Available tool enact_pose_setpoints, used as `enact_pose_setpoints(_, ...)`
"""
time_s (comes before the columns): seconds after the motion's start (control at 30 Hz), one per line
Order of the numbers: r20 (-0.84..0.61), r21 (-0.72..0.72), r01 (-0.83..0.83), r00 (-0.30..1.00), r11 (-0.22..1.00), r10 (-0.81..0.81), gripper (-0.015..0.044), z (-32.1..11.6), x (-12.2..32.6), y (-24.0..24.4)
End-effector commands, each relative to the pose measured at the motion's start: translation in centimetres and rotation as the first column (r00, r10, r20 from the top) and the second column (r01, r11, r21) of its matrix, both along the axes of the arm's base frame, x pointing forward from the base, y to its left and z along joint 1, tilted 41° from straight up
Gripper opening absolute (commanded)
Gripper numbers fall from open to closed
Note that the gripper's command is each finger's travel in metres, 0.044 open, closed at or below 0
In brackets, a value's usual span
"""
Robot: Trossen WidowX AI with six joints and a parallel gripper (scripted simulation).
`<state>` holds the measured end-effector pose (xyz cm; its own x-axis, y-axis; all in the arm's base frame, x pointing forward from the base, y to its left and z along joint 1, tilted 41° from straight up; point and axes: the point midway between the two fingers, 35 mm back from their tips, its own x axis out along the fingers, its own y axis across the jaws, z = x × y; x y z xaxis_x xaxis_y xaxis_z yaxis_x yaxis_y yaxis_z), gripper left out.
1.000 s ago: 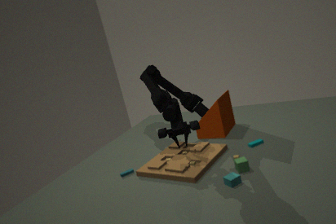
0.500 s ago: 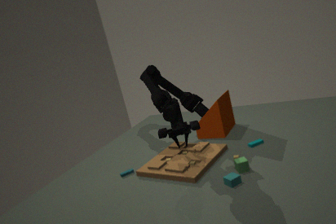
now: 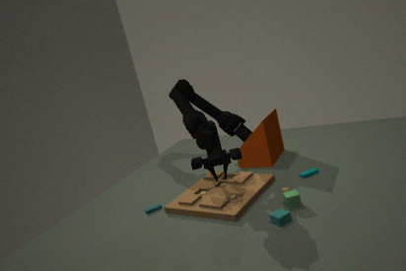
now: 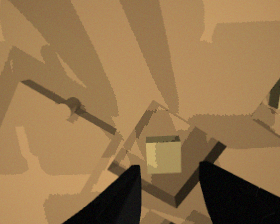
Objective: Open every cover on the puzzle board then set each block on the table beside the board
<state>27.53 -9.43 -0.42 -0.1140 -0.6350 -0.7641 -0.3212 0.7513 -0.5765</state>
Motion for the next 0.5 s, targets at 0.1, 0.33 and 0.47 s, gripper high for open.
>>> enact_pose_setpoints(0.1, -0.009, -0.005, -0.005, 1.000, 1.000, 0.005, 0.0144, -0.53, -0.30, -0.47)
enact_pose_setpoints(0.33, -0.010, -0.006, -0.005, 1.000, 1.000, 0.005, 0.0144, -1.02, -0.41, -0.90)
enact_pose_setpoints(0.47, -0.010, -0.006, -0.005, 1.000, 1.000, 0.005, 0.0144, -1.07, -0.42, -0.94)
